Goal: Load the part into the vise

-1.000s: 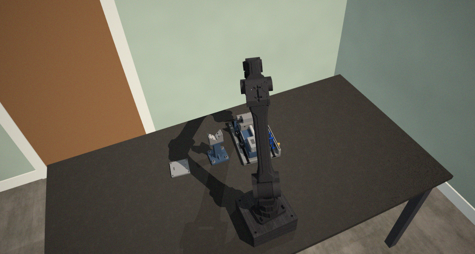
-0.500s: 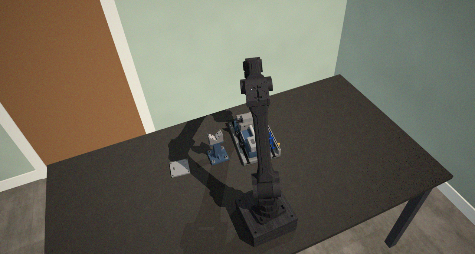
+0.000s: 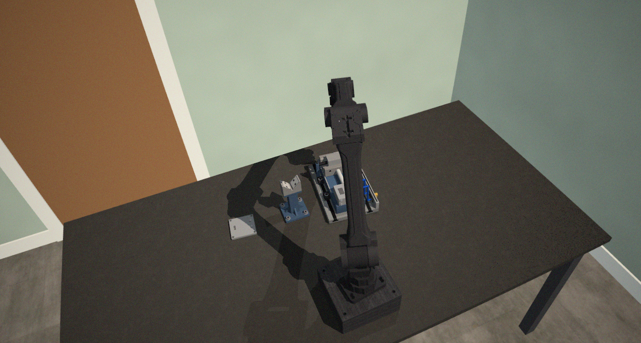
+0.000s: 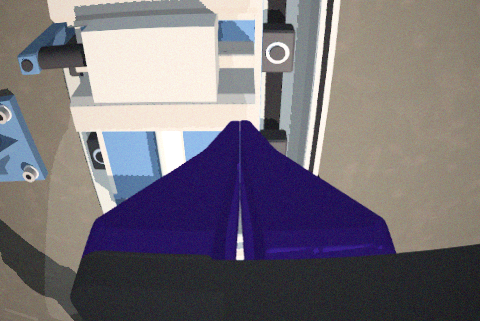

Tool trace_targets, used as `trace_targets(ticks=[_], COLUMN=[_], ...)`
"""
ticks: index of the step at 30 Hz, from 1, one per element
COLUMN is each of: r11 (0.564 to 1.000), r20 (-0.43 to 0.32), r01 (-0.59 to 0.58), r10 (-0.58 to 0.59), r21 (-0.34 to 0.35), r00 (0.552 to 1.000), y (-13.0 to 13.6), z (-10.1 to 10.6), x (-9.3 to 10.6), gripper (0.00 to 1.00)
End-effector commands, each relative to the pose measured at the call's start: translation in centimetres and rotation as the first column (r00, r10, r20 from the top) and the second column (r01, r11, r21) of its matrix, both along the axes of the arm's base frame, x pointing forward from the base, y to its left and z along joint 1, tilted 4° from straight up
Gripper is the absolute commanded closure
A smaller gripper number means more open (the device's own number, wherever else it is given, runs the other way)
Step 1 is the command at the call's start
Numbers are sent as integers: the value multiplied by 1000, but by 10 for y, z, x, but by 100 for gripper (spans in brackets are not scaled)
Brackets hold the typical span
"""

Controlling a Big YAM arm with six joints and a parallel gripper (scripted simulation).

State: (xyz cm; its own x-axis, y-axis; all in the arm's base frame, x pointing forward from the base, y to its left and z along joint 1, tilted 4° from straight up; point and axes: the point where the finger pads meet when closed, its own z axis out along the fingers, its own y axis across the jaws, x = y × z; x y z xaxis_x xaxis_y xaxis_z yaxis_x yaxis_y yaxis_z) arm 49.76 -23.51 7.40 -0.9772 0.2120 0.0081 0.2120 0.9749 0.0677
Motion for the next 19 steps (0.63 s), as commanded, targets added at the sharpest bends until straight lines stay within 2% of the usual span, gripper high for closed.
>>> trace_targets(ticks=[1, 19], r11=[1000, 1000], r20=[58, 58], r01=[5, 5], r10=[-4, -4], r21=[-27, -27], r00=[998, 998], y=[-15, -15], z=[29, 29], x=[13, 13], gripper=[100, 100])
